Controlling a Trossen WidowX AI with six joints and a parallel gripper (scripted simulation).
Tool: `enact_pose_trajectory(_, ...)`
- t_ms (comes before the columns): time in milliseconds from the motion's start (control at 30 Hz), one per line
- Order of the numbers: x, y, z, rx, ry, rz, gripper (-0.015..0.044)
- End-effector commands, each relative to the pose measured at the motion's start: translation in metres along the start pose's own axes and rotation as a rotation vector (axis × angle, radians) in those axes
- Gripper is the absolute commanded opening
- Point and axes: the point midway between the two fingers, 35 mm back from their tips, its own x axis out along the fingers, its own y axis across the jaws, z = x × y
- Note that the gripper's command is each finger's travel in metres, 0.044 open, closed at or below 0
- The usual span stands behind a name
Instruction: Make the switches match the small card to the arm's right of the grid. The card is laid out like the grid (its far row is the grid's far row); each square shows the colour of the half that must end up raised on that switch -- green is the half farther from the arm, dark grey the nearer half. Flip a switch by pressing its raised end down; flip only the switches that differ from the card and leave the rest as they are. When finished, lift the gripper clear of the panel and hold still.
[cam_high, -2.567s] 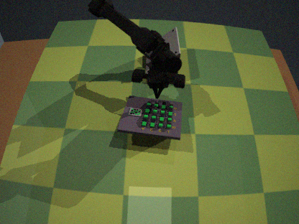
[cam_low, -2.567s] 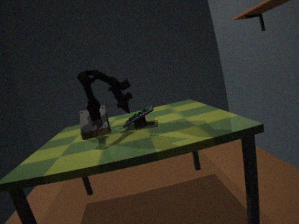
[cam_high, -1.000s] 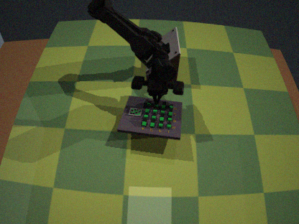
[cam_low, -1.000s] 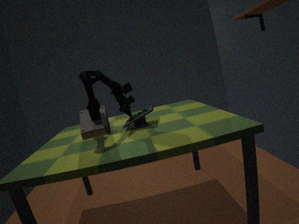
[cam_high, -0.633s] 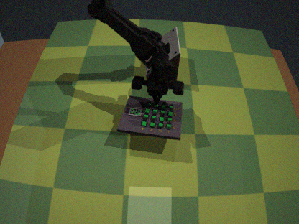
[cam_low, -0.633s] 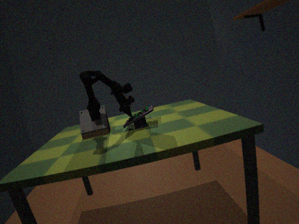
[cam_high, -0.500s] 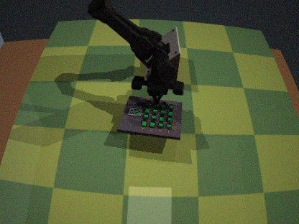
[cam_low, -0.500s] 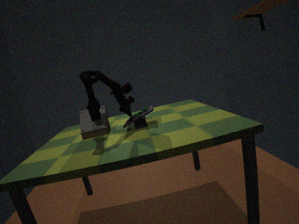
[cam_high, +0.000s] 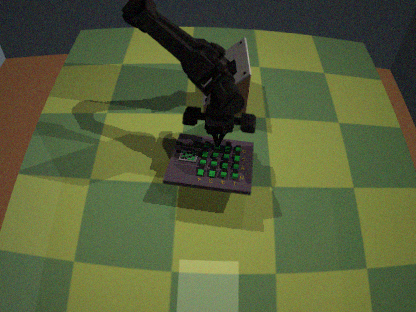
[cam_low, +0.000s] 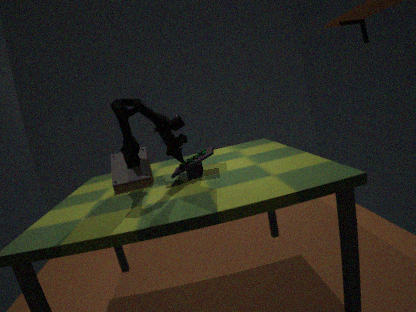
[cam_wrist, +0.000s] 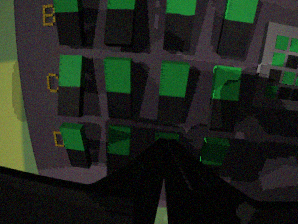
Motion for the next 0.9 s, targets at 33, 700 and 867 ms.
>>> enact_pose_trajectory(33, 0.0015, -0.0002, -0.0019, -0.008, 0.004, -0.001, 0.0)
enact_pose_trajectory(700, 0.0042, -0.0002, -0.0019, -0.008, 0.004, -0.001, 0.0)
enact_pose_trajectory(867, 0.0049, -0.0002, -0.0018, -0.008, 0.004, -0.001, 0.0)
